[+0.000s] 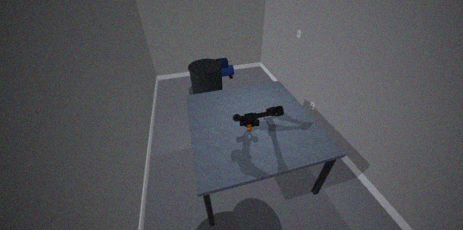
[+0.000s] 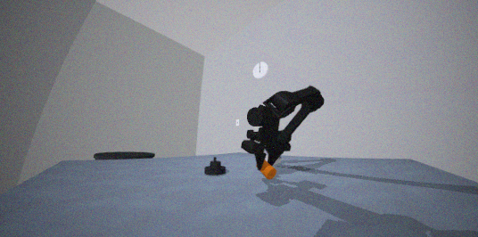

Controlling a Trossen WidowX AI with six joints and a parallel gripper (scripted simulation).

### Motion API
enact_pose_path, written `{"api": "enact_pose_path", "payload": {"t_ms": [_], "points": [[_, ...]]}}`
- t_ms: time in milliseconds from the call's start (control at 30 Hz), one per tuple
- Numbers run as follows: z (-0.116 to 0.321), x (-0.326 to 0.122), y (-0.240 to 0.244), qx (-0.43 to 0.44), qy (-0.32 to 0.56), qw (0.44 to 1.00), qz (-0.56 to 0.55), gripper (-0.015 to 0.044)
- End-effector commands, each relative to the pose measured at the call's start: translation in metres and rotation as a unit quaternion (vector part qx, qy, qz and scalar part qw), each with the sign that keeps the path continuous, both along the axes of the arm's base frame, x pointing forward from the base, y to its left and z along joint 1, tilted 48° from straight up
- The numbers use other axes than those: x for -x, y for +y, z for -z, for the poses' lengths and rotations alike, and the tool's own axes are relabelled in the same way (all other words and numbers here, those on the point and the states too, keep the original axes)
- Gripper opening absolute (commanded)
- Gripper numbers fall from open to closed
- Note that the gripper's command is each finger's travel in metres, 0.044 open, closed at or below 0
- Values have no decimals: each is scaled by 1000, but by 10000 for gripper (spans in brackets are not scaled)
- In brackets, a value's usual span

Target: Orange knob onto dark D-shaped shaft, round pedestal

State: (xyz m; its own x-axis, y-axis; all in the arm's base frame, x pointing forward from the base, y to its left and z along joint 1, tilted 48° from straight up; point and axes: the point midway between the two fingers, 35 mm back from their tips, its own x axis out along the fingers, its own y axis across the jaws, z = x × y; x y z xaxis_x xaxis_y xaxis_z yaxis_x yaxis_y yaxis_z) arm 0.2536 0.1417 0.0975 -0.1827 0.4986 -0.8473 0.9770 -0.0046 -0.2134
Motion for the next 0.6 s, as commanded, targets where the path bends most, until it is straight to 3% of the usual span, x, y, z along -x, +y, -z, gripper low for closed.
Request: {"api": "enact_pose_path", "payload": {"t_ms": [0, 567], "points": [[-5, -2, 2, 28, -2, 1000, -7, 179], [-16, -4, 10, 132, -2, 991, -29, 179]]}}
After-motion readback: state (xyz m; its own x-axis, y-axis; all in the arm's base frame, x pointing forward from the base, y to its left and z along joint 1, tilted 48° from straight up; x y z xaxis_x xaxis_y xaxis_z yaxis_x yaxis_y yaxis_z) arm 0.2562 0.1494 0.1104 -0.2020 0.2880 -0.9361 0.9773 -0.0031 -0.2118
